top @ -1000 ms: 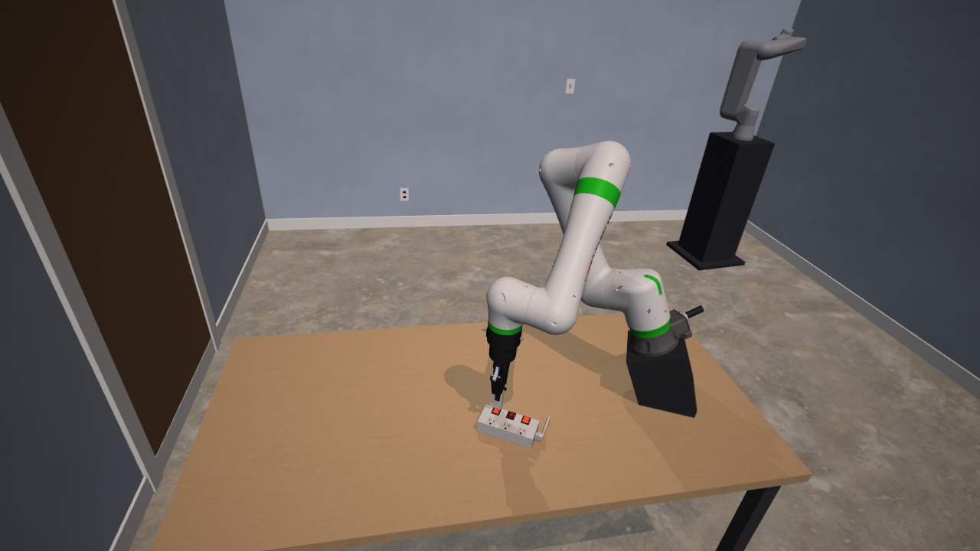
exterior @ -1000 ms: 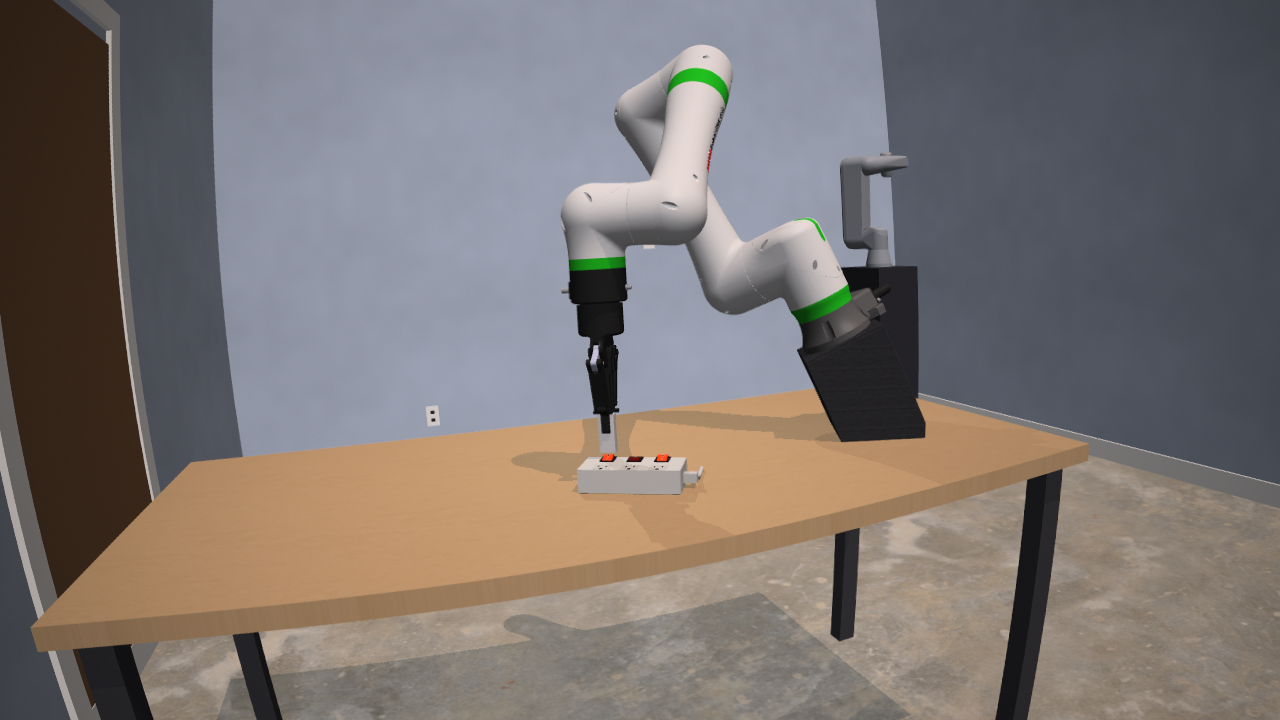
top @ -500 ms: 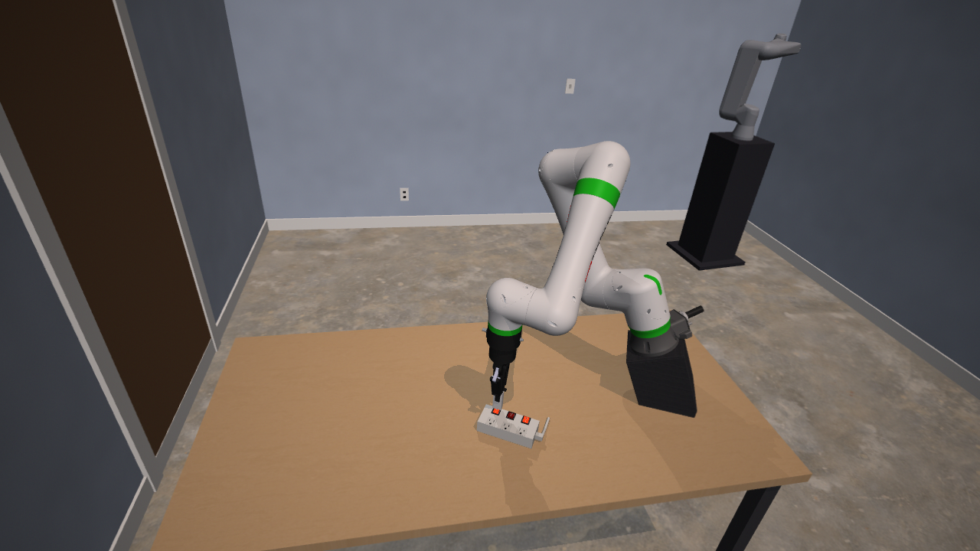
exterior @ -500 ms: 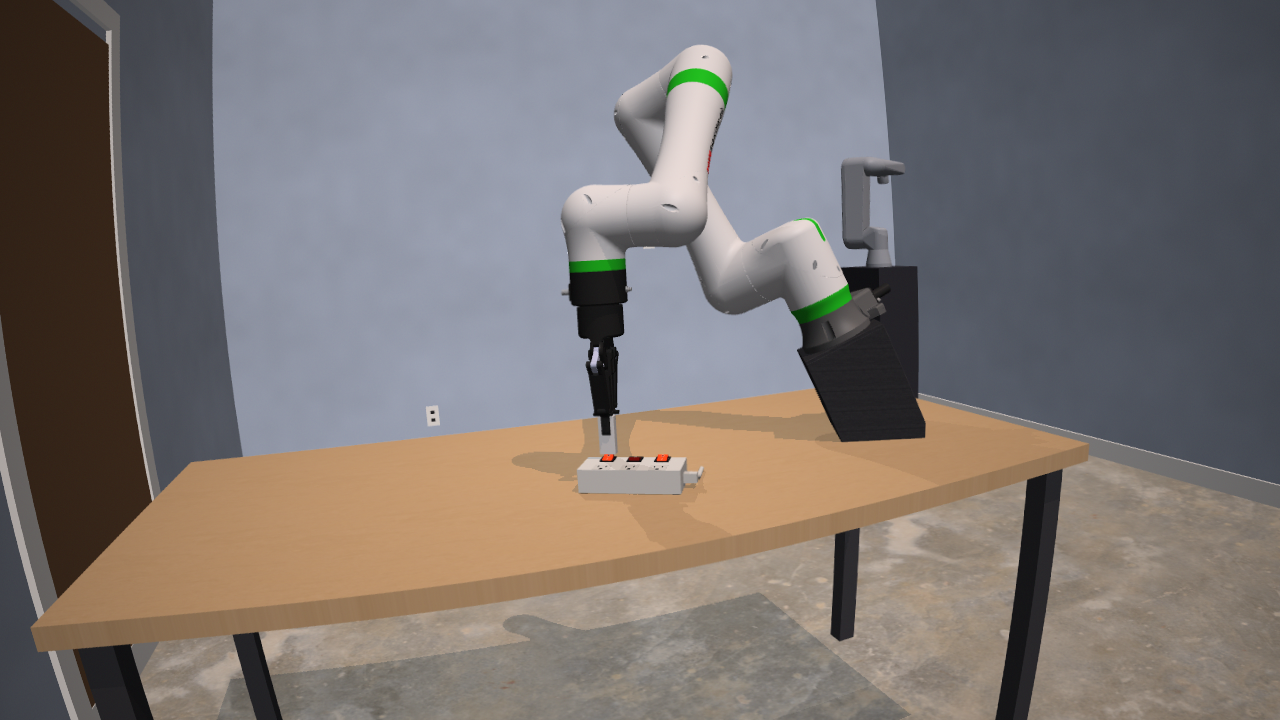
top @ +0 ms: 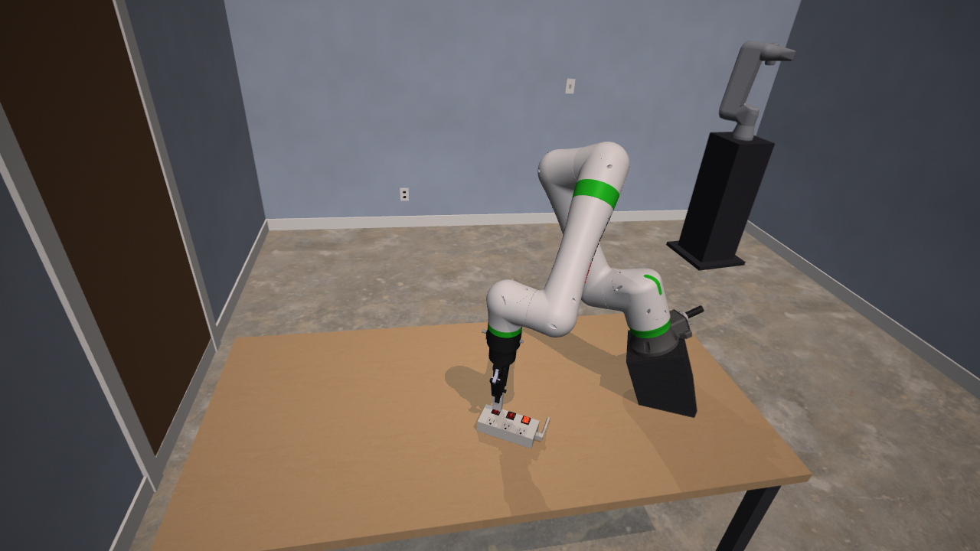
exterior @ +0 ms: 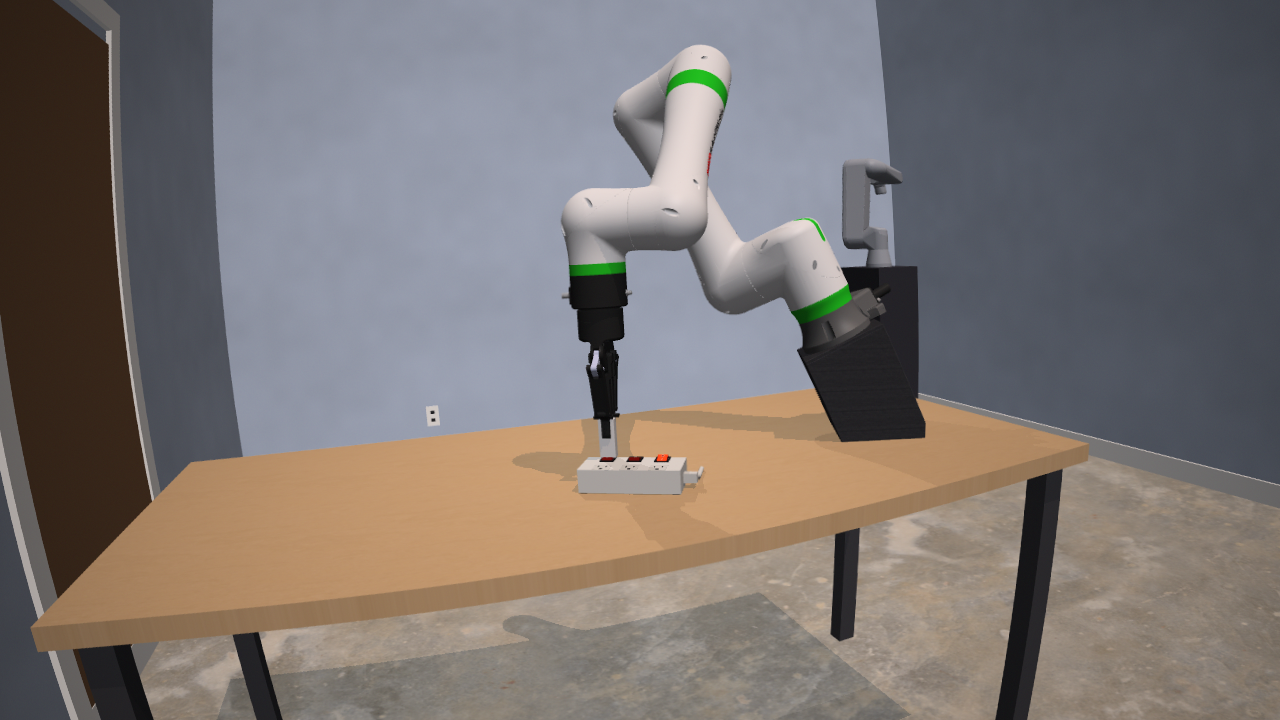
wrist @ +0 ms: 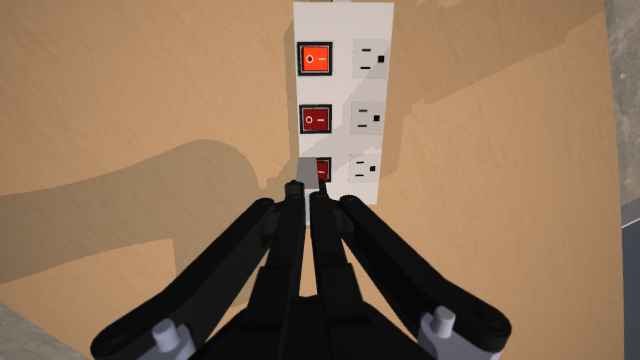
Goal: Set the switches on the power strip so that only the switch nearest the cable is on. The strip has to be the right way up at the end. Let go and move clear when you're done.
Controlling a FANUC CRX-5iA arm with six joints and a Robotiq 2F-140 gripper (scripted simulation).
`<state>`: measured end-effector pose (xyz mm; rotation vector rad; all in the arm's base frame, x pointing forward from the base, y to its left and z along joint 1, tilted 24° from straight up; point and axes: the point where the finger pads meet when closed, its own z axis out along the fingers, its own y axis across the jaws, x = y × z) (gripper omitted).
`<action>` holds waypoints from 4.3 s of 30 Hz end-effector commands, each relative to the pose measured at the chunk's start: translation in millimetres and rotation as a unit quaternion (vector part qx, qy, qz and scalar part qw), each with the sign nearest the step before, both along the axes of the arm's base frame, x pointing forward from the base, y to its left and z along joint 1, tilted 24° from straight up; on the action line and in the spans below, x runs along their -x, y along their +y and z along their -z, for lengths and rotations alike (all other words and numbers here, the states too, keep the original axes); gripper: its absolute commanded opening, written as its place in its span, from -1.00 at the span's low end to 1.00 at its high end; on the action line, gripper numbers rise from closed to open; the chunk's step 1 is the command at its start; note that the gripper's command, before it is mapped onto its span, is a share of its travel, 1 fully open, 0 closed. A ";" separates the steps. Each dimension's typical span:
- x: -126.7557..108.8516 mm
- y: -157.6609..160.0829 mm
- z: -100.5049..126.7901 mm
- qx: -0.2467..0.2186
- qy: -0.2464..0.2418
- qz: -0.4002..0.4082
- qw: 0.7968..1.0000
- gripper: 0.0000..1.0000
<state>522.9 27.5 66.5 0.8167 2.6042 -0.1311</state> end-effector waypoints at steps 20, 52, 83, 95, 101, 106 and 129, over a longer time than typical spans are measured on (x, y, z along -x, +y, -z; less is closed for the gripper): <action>-0.4 0.1 0.5 0.000 0.000 0.000 1.000 -1.00; 13.4 8.2 -35.3 0.000 0.000 0.000 1.000 -1.00; 33.6 20.0 -87.6 0.000 0.000 0.000 1.000 1.00; 42.9 25.5 -111.9 0.000 0.000 0.000 1.000 1.00; 43.0 25.5 -112.1 0.000 0.000 0.000 1.000 1.00; 43.0 25.5 -112.1 0.000 0.000 0.000 1.000 1.00; 43.0 25.5 -112.1 0.000 0.000 0.000 1.000 1.00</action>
